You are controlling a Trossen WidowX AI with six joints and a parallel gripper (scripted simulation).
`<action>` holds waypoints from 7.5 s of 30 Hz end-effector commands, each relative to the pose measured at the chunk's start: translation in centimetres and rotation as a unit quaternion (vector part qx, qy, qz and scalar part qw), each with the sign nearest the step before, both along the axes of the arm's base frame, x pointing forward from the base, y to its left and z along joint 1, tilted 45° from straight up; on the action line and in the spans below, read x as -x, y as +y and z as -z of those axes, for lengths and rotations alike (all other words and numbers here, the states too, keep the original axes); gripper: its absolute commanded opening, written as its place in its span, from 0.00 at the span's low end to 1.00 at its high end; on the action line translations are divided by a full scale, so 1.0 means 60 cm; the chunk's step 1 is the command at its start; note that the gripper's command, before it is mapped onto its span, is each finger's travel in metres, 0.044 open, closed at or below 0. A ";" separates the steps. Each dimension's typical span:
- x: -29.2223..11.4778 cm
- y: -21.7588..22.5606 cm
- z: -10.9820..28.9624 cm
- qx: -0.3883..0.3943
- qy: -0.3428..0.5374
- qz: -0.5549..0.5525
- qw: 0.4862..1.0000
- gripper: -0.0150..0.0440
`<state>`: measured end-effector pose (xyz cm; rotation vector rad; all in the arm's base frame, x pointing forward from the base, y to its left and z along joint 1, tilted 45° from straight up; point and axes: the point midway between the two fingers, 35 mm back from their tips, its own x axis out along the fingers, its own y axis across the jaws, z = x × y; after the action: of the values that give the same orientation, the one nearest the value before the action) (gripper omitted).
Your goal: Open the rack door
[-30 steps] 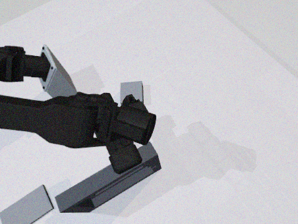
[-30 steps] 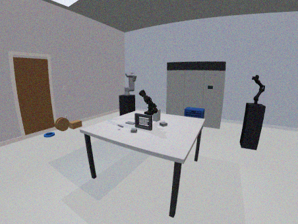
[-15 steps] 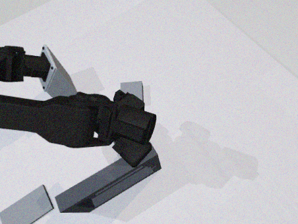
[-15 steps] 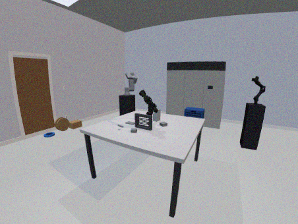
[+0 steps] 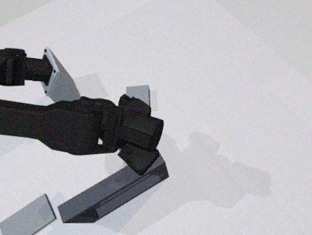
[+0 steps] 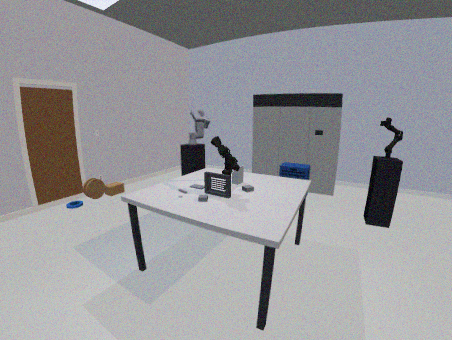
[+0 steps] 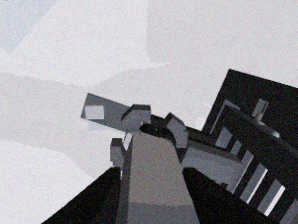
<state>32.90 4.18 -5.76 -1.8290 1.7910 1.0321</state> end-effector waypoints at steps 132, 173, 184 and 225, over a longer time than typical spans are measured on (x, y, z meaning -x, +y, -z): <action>-0.001 -0.003 -0.001 0.076 -0.672 0.694 -0.248 0.30; 0.088 -0.028 -0.035 0.081 -0.690 0.710 0.114 0.28; 0.123 -0.048 -0.058 0.081 -0.680 0.700 0.204 0.28; 0.190 -0.148 -0.163 0.076 -0.605 0.621 0.493 0.28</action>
<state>21.59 -4.14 3.46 -0.3202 1.4061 -0.8988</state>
